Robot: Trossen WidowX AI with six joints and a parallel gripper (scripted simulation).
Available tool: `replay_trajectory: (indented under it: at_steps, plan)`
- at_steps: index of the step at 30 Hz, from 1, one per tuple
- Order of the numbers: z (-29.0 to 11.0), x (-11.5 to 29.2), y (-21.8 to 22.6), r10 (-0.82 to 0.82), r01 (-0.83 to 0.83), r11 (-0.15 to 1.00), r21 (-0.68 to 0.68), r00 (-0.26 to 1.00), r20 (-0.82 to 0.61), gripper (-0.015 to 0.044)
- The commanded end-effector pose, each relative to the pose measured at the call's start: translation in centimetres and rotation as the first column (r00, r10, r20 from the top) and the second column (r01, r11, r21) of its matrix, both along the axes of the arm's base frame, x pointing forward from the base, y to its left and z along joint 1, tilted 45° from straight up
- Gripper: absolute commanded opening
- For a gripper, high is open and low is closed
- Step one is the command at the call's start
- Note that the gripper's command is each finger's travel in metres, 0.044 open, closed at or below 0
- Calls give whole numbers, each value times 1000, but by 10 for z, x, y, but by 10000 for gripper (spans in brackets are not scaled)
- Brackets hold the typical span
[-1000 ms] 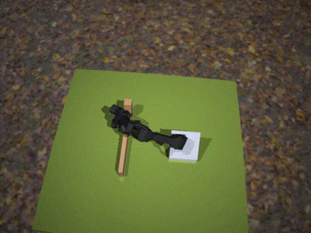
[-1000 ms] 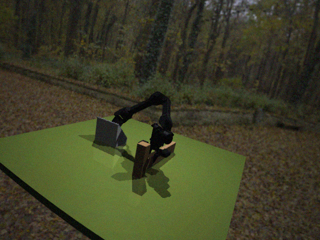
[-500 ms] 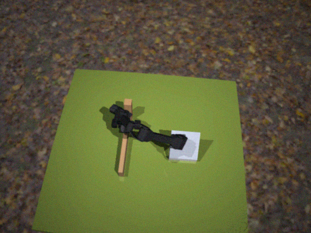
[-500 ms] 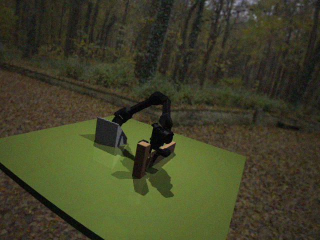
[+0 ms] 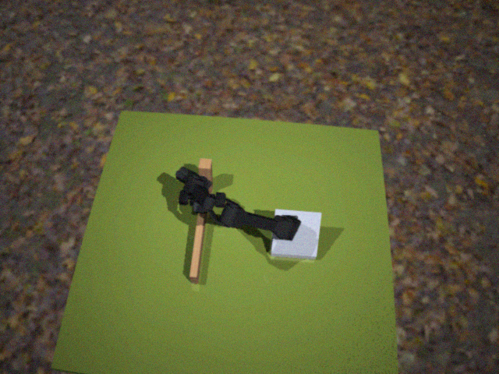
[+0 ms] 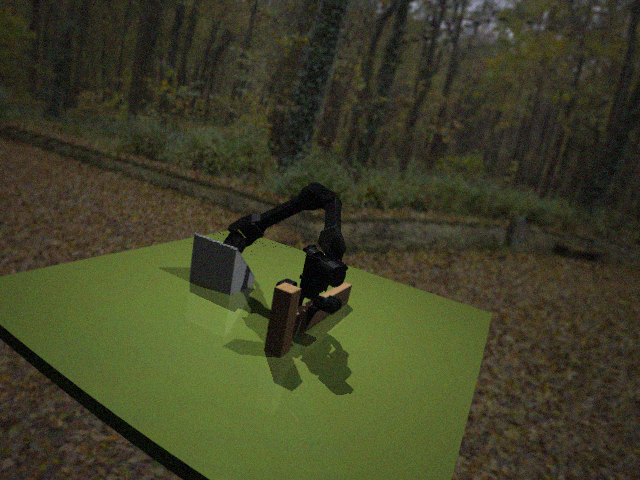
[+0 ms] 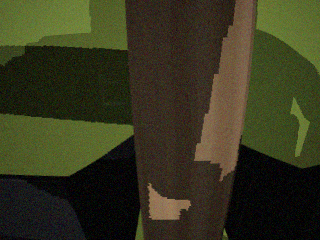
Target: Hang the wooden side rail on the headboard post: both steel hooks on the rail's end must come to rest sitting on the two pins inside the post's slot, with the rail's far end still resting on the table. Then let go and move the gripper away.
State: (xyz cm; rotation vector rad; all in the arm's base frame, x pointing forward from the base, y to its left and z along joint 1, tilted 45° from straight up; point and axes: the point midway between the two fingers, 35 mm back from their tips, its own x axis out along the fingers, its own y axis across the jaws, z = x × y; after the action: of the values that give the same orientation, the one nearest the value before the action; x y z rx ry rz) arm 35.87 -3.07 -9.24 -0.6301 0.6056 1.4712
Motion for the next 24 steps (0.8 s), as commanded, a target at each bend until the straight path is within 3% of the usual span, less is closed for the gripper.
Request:
replay_trajectory:
  at_steps: [1,24]
  plan:
    - [4,3,-7,-9,9,1000,-4,1000,15,0]
    - [7,2,-10,-9,9,1000,-4,1000,15,0]
